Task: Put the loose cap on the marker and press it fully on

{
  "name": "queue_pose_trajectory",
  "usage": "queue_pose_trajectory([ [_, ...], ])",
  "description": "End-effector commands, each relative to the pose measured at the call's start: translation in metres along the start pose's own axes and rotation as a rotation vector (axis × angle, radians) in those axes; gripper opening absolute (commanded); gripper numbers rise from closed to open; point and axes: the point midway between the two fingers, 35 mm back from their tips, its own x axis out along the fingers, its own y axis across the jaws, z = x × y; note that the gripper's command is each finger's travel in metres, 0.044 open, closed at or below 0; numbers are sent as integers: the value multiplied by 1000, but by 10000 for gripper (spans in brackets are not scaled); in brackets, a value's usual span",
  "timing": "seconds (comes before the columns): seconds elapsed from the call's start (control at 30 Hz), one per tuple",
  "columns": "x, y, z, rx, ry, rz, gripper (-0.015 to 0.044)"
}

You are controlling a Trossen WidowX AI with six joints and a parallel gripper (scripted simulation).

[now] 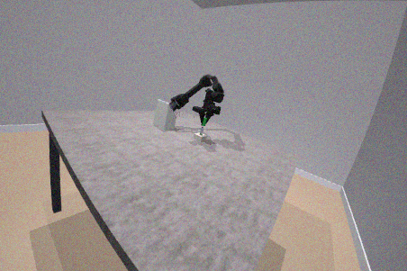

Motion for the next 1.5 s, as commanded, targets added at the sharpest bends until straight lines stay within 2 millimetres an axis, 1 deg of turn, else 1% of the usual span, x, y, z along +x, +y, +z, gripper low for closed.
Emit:
queue_pose_trajectory([
  [0.0, 8, 0, -1, 6, 6, 3, 0],
  [0.87, 49, -1, -2, 6, 6, 5, 0],
  [1.37, 51, 1, -3, 5, 6, 6, 0],
  [1.47, 51, 1, -2, 1, 6, 5, 79],
])
